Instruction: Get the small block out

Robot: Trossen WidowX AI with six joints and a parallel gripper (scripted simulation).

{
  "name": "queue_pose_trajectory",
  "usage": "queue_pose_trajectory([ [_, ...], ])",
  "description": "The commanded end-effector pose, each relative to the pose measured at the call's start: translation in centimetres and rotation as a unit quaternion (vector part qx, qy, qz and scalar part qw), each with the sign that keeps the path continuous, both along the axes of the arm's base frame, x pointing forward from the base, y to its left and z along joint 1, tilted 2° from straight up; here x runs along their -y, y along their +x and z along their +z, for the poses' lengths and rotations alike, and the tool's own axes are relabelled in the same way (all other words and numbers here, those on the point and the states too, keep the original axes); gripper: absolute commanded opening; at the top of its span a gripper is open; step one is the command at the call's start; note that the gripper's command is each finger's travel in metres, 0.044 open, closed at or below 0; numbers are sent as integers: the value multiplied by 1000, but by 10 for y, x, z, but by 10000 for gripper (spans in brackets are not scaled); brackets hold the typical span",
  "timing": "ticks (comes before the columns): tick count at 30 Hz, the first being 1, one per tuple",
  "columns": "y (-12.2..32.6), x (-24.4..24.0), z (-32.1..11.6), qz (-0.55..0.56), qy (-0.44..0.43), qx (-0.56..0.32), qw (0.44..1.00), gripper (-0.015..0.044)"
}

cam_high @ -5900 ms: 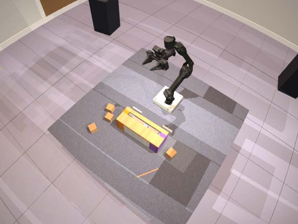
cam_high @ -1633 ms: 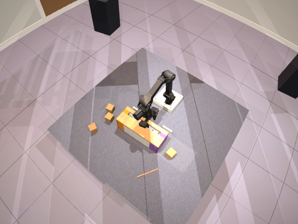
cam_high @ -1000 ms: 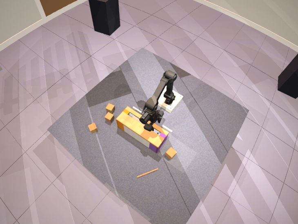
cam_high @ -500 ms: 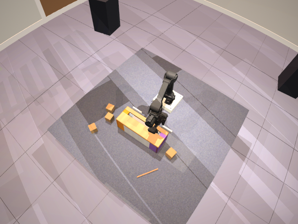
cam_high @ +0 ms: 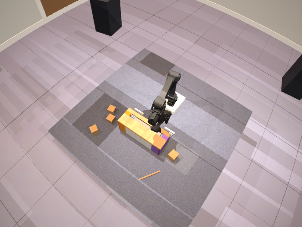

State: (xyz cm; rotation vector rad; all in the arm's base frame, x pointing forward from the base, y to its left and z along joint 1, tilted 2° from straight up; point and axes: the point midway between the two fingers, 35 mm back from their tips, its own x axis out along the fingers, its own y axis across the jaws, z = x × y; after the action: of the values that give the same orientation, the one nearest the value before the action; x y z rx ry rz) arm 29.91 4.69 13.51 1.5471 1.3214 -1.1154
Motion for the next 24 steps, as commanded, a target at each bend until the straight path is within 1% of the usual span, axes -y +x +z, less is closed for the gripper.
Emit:
queue_pose_trajectory([
  [1,-2,1,8,1,0,-1,1000,400],
  [4,-1,0,3,0,0,-3,1000,400],
  [6,4,-3,9,26,-3,27,999,348],
  [8,8,-9,14,104,-18,68,992,295],
  [9,7,-10,14,146,-27,81,986,285],
  [11,6,-13,13,230,-46,103,967,285],
  [14,3,-17,12,353,-72,134,923,285],
  [16,2,-20,12,446,-92,154,877,285],
  [18,0,-23,12,536,-111,172,819,285],
  [22,-3,-30,11,698,-144,195,674,285],
  [24,-5,-33,11,758,-157,200,600,285],
])
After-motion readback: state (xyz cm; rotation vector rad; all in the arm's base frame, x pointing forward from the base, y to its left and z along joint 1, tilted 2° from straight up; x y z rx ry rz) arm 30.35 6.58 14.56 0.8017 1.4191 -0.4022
